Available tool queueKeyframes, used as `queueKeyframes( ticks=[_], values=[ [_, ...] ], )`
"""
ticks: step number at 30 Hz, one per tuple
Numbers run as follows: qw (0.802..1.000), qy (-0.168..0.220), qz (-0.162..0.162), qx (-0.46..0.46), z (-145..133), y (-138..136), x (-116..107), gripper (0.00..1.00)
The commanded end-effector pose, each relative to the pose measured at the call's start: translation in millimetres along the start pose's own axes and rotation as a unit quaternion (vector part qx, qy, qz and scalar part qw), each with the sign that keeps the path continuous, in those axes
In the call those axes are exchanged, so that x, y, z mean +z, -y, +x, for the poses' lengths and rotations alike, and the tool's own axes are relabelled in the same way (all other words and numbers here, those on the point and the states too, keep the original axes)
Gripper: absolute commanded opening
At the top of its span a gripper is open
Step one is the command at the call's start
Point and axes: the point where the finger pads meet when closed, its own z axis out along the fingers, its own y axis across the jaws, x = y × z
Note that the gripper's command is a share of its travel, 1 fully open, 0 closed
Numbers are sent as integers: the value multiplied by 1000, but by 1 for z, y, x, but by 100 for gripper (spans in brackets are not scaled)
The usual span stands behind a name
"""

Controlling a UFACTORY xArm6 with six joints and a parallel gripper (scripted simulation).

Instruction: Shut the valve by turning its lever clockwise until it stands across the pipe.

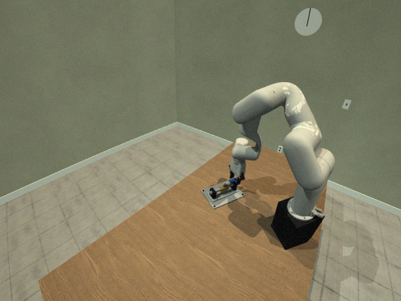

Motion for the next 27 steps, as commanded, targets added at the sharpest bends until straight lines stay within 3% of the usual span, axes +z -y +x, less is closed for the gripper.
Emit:
queueKeyframes(
  ticks=[1, 10, 11, 27],
  values=[
    [1000, 0, -2, 0, 0, -2, -1, 68],
    [1000, 0, -2, 0, 0, -2, -1, 68],
    [1000, 0, -2, 0, 0, -2, -1, 0],
    [1000, 0, -2, 0, 0, -2, -1, 0]
  ],
)
